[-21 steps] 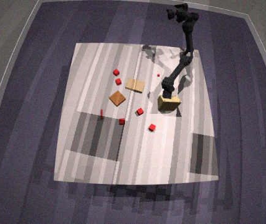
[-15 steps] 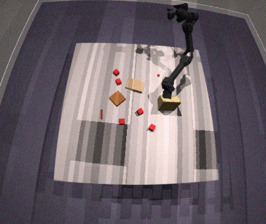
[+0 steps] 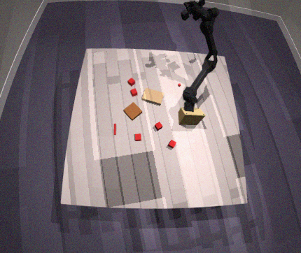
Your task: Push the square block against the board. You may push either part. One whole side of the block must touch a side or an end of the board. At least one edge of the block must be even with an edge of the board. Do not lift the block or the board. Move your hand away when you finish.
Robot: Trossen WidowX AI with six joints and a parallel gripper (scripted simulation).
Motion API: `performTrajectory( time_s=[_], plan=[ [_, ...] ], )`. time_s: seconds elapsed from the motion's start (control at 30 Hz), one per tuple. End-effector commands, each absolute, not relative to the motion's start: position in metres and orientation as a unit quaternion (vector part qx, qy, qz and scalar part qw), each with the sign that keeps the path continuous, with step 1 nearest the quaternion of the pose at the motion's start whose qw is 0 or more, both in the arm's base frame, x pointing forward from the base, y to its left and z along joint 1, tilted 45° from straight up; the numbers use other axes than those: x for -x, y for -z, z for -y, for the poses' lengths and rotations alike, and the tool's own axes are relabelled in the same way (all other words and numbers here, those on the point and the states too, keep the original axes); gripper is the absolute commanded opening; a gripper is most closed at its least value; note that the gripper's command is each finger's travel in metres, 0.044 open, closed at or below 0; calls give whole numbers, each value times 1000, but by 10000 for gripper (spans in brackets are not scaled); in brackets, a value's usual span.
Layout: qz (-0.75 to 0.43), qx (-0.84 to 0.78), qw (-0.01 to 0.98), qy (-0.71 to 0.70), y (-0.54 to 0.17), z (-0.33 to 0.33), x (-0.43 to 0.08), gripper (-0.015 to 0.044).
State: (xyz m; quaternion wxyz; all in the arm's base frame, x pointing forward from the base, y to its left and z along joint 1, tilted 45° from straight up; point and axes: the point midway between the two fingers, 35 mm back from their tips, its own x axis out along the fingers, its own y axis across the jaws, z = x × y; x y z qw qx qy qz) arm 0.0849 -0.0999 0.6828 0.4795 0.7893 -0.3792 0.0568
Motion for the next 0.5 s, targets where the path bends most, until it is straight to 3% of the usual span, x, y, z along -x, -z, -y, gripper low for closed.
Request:
performTrajectory(
  time_s=[0.0,0.47],
  plan=[
    [367,-767,524,-40,-681,79,-109,0],
    [314,-676,666,-35,-667,12,-180,0]
  ],
)
